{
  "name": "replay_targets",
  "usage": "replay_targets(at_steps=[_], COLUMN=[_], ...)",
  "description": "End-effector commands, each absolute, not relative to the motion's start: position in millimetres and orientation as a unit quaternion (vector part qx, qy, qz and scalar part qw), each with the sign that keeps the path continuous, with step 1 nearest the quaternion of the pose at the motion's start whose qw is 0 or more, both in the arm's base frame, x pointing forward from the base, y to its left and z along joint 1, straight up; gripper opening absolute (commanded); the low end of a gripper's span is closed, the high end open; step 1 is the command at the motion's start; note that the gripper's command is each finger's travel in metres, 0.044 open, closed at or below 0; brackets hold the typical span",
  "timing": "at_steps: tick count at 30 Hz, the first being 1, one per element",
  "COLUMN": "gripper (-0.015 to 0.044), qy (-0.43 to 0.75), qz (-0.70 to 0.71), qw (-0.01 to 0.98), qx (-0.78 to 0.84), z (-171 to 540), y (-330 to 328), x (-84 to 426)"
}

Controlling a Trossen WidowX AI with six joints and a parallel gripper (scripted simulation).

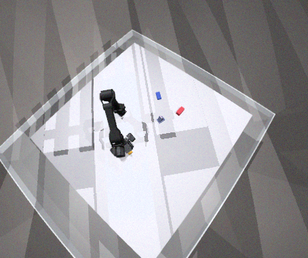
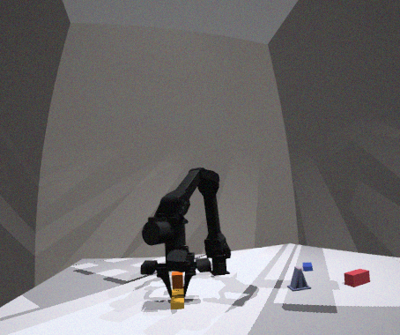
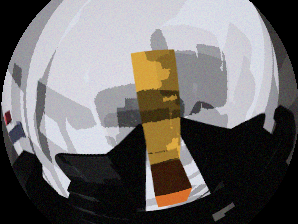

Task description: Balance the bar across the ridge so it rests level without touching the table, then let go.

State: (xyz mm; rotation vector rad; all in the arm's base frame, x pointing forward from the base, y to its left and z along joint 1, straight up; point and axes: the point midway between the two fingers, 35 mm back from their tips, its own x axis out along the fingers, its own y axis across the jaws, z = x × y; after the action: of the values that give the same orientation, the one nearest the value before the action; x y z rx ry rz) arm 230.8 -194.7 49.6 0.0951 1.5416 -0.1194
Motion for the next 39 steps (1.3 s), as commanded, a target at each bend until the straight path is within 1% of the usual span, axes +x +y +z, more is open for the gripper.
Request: replay_targets(at_steps=[1,39], gripper=[0.0000,0.0000], qy=[0.696,0.696], qz=[-0.054,-0.057], qw=[0.715,0.714], qx=[0.043,0.044], z=[55.3,152.1], y=[-195.4,-194.0], x=[231.6,229.2])
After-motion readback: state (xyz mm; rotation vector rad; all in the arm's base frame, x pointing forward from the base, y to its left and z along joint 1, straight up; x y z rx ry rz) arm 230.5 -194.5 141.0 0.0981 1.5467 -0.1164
